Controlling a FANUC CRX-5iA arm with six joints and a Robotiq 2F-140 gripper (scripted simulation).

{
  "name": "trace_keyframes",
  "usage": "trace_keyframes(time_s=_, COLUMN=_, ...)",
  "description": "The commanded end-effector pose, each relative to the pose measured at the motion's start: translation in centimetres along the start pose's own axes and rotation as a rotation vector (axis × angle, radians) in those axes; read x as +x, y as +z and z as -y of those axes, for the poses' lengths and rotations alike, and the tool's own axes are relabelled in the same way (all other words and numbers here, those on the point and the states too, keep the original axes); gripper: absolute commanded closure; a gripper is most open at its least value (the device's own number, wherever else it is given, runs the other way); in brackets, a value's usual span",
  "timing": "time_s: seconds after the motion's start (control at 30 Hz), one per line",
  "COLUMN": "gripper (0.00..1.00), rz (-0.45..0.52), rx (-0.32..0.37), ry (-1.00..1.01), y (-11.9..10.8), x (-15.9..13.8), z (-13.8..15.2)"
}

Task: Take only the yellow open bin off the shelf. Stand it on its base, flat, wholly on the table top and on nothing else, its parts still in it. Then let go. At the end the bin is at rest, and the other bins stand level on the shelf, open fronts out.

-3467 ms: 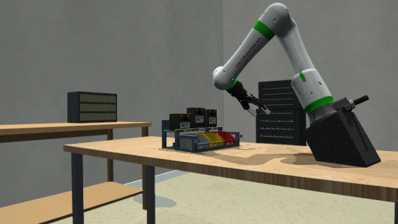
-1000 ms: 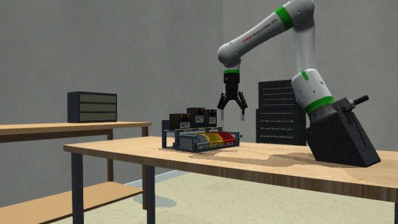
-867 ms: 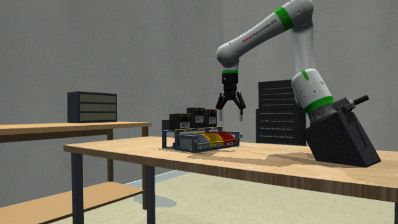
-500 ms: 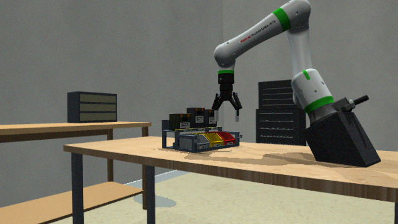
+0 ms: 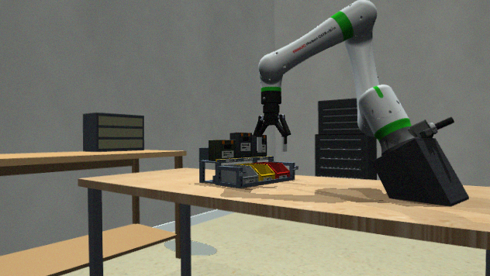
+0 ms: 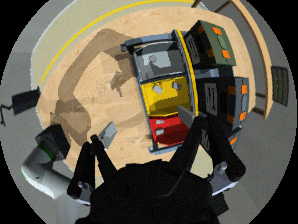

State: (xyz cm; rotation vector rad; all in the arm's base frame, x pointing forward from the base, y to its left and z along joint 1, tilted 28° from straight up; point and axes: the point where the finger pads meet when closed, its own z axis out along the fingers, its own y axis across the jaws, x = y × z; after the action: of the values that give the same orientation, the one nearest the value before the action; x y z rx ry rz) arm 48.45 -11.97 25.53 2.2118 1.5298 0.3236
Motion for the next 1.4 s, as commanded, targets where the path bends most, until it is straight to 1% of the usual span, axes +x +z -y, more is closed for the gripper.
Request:
trace_keyframes(time_s=0.0, gripper=0.00, rz=0.001, rx=-0.001, ry=0.001, y=0.5, x=4.0, z=-1.0)
trace_keyframes(time_s=0.4, gripper=0.00, rz=0.001, rx=-0.001, ry=0.001, y=0.5, x=4.0, z=-1.0)
trace_keyframes(time_s=0.57, gripper=0.00, rz=0.001, rx=-0.001, ry=0.001, y=0.5, x=3.4, z=-0.9)
trace_keyframes(time_s=1.37, gripper=0.00, rz=0.001, rx=-0.001, ry=0.001, y=0.4, x=2.8, z=-0.8)
